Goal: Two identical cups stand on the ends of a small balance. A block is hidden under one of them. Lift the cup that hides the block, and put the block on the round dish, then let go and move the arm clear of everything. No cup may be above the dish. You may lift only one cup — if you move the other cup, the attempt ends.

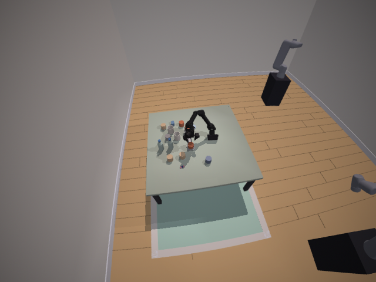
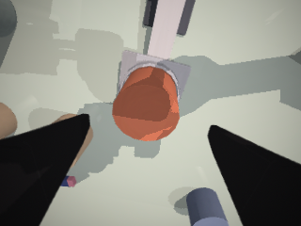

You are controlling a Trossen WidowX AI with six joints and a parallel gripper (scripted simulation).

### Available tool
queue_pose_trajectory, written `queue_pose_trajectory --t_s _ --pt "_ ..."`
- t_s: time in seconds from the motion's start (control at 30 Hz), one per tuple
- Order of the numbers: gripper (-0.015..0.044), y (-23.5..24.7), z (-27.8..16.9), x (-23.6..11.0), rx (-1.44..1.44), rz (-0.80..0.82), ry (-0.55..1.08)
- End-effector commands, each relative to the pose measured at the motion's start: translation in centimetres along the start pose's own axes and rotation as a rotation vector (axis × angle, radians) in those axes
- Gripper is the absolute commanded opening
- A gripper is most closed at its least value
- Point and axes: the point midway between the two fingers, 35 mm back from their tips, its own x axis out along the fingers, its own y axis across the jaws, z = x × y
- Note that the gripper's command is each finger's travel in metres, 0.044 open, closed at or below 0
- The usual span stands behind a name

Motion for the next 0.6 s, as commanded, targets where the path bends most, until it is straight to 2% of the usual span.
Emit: queue_pose_trajectory --t_s 0.0,0.57 --pt "0.044 0.6 -0.8 1.4 0.116 -0.057 0.011" --pt "0.044 0.6 -0.9 3.0 0.121 -0.059 0.01"
